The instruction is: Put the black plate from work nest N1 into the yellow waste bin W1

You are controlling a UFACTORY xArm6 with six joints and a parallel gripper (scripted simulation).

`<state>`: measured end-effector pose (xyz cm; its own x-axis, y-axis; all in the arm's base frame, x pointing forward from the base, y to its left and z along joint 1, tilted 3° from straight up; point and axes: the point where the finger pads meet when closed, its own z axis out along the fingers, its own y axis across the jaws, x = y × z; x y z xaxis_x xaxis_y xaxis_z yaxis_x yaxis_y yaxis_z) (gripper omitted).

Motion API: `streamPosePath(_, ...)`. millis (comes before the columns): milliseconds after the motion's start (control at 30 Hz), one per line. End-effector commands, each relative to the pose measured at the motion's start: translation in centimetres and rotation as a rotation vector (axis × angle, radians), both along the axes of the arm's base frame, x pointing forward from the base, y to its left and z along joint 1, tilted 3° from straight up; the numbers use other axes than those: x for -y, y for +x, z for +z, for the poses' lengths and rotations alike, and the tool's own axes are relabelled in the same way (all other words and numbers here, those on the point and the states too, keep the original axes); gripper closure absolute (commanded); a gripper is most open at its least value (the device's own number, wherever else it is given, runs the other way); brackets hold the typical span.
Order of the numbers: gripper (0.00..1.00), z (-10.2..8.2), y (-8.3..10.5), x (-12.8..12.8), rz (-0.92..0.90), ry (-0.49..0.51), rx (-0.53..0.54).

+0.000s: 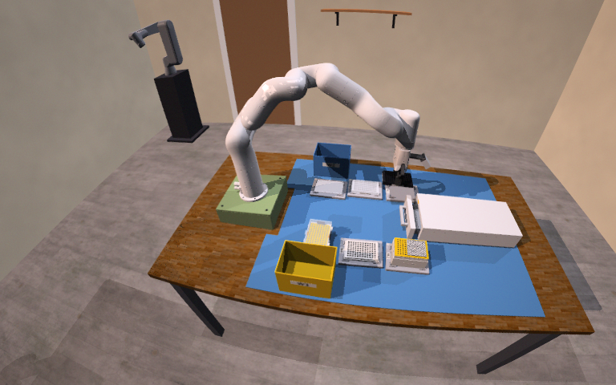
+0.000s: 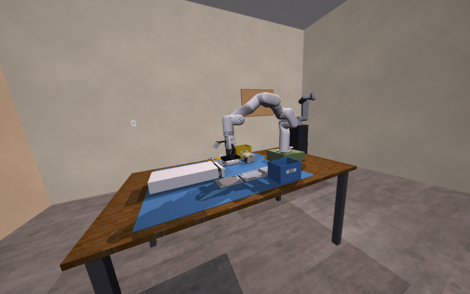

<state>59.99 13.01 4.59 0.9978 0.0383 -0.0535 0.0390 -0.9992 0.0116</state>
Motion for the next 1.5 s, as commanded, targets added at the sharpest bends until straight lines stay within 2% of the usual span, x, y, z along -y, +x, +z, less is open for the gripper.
streamPosePath(0,1.0,0.3,-0.5,1.0,0.0,0.002,0.008)
streamPosePath(1467,1.0,0.7,-6.2,10.0,0.0,0.001,0.008)
